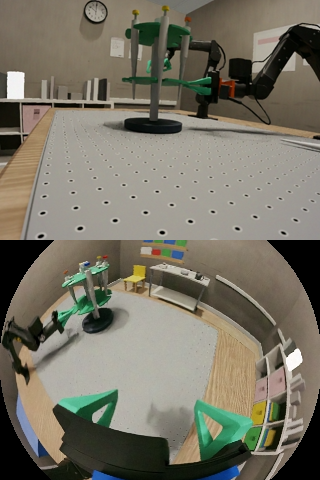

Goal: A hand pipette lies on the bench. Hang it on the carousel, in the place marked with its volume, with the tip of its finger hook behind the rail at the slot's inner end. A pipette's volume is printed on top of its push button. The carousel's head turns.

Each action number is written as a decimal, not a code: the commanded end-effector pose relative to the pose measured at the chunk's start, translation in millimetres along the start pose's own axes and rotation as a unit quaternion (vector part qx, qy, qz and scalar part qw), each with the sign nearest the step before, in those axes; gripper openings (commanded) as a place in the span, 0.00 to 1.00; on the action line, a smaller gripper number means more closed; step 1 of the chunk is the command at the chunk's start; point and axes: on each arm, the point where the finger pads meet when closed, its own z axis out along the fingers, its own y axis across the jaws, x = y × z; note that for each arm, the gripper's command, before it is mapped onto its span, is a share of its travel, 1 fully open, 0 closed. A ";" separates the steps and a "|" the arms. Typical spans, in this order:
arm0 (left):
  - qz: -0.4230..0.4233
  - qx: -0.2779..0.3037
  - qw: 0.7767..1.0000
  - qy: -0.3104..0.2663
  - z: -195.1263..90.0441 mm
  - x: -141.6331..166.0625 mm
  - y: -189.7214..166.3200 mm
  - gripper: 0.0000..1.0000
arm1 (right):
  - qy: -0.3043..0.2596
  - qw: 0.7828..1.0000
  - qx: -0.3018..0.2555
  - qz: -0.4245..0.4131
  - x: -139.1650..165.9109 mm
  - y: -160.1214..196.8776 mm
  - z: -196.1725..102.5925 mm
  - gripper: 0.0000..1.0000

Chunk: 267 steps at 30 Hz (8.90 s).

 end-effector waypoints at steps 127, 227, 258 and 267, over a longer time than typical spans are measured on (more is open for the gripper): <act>0.002 0.035 0.988 0.151 10.5 -29.5 -27.3 0.49 | -0.011 1.000 -0.001 -0.004 -4.5 -3.6 -1.2 1.00; 0.652 -0.280 0.657 0.254 -282.4 -299.4 -82.4 1.00 | -0.011 1.000 -0.001 -0.004 -4.5 -3.6 -1.2 1.00; 0.488 -0.434 0.689 0.316 -294.4 -330.2 -26.3 0.54 | -0.011 1.000 -0.001 -0.004 -4.5 -3.6 -1.2 1.00; 0.412 -0.526 0.658 0.346 -285.7 -312.0 -2.5 0.54 | -0.011 1.000 -0.001 -0.004 -4.5 -3.6 -1.2 1.00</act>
